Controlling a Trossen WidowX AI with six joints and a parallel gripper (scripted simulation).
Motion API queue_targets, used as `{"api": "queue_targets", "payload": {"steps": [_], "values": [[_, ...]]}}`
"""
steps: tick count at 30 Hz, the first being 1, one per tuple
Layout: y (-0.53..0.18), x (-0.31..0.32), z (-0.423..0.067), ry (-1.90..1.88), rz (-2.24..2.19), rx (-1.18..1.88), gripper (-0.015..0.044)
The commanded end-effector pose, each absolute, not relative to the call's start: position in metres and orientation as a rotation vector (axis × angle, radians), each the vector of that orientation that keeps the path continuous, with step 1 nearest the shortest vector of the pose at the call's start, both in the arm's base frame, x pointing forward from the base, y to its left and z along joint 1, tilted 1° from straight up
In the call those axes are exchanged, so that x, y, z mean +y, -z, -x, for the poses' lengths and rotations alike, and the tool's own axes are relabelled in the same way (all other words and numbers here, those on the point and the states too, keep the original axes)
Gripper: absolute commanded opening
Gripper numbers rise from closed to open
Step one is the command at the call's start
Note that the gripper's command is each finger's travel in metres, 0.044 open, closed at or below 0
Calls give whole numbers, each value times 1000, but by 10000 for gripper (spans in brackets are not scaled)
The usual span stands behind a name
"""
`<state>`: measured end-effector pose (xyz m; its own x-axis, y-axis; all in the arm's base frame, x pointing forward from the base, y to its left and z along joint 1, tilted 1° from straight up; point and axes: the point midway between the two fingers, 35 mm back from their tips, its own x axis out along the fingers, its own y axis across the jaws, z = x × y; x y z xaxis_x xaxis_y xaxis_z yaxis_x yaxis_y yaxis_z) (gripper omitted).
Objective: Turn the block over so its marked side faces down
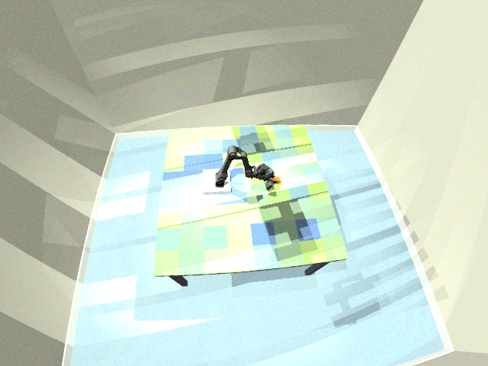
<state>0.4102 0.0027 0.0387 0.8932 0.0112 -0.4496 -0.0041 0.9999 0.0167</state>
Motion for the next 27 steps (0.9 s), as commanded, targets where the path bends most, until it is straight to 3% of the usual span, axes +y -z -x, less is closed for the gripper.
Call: {"api": "queue_targets", "payload": {"steps": [1,15,27], "values": [[-39,2,-410,-2,-17,465,79],[-39,2,-410,-2,-17,465,440],[-39,2,-410,-2,-17,465,440]]}}
